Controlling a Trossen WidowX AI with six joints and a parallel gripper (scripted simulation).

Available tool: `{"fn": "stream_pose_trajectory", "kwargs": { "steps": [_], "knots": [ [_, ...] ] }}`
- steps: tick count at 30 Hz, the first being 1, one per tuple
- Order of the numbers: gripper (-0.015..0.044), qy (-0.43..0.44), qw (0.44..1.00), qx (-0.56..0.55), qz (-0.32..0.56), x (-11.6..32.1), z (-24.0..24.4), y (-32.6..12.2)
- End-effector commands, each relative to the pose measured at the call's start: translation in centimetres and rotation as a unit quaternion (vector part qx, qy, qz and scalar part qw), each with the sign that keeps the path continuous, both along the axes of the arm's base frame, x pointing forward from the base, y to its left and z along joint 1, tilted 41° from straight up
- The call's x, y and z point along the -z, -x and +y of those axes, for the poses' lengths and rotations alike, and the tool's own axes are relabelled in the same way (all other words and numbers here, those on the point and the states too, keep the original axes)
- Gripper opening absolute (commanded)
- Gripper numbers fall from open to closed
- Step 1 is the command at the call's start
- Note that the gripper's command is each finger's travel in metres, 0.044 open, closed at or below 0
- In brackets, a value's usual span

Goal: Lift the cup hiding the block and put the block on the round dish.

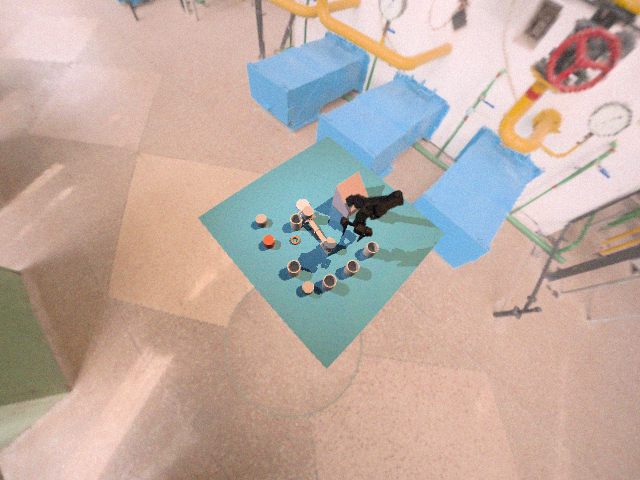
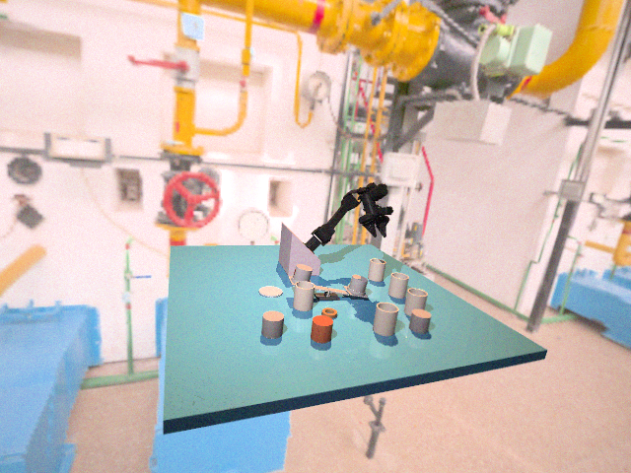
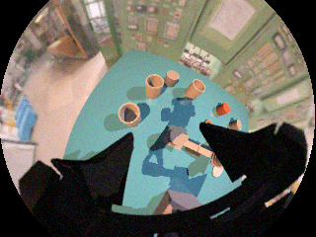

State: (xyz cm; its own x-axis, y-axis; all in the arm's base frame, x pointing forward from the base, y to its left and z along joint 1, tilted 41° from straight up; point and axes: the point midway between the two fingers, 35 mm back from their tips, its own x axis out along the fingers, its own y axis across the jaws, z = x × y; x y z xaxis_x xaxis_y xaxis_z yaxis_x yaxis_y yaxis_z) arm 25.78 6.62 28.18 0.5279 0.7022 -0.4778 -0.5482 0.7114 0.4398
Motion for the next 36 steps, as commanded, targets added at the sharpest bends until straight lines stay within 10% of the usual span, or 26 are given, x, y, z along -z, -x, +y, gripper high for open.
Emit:
{"fn": "stream_pose_trajectory", "kwargs": {
  "steps": [1,19,36],
  "knots": [
    [0.044,0.0,0.998,0.053,0.036,3.8,-3.7,-0.1],
    [0.044,-0.087,0.946,0.273,0.153,16.9,-14.0,7.3],
    [0.044,0.018,0.987,0.112,0.114,16.4,-12.5,4.0]
  ]
}}
